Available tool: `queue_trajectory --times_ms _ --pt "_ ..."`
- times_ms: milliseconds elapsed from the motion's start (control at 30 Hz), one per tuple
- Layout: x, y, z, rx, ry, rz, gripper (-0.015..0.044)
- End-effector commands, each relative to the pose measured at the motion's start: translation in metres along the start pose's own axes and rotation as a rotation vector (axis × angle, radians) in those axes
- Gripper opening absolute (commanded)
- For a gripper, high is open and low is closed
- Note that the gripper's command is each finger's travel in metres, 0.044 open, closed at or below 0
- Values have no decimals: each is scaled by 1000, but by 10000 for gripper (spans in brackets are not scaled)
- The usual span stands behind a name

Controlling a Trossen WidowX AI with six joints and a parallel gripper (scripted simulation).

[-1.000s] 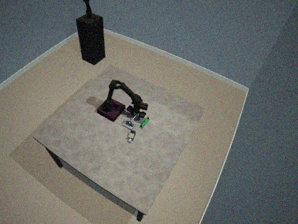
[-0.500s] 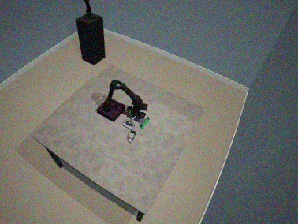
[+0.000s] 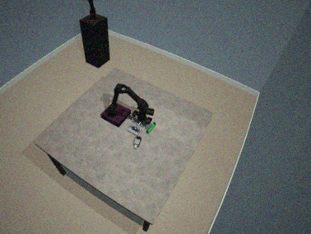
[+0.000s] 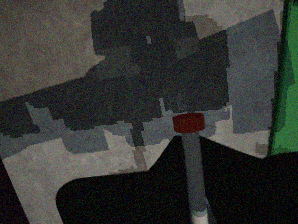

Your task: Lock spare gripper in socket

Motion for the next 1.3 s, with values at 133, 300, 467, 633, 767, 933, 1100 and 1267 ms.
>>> queue_trajectory --times_ms 133,300,467,633,767,933,1100,1267 --pt "-1 1 5 -89 -4 -12 0" --pt "-2 2 9 -152 -4 -18 0" --pt "-1 1 8 -162 -5 -17 0" --pt "-2 -1 9 -168 -4 -16 0" --pt "-2 -3 10 -172 -4 -17 0" --pt "-2 -5 11 -176 -4 -16 0" --pt "-3 -9 14 -177 -5 -14 0" --pt "-4 -12 14 -177 -7 -13 0"
Point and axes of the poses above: the point midway between the two fingers, 35 mm back from their tips, its own z axis back along the fingers, its own x axis across the jaws, y = z × x, the point moved 5 cm from there along z, back along the fingers
